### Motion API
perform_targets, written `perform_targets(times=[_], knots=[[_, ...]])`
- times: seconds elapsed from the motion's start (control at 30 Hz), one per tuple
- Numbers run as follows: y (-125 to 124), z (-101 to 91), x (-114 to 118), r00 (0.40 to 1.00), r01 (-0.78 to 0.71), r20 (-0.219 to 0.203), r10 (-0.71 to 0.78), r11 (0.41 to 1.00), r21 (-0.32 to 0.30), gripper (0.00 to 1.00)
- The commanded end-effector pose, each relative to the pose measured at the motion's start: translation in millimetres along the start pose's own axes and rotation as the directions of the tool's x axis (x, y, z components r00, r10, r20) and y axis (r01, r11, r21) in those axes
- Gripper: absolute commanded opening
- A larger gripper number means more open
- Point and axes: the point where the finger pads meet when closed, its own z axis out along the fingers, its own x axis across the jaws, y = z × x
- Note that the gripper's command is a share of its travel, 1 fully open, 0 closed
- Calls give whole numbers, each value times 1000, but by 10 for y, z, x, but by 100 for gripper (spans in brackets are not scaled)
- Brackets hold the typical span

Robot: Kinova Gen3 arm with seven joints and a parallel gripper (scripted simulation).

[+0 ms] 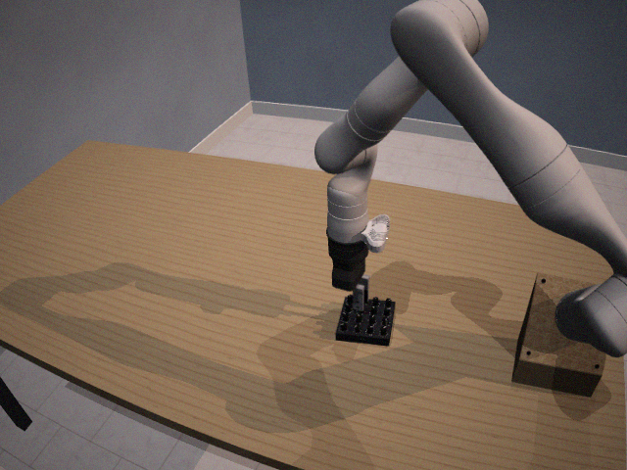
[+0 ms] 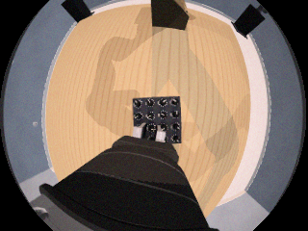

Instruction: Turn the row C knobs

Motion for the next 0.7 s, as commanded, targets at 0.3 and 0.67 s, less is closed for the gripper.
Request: perform_targets(times=[0.3, 0.67], knots=[[0, 75, 0, 1000, 0, 0, 0, 1000, 0, 46], [0, 112, 0, 1000, 0, 0, 0, 1000, 0, 46]])
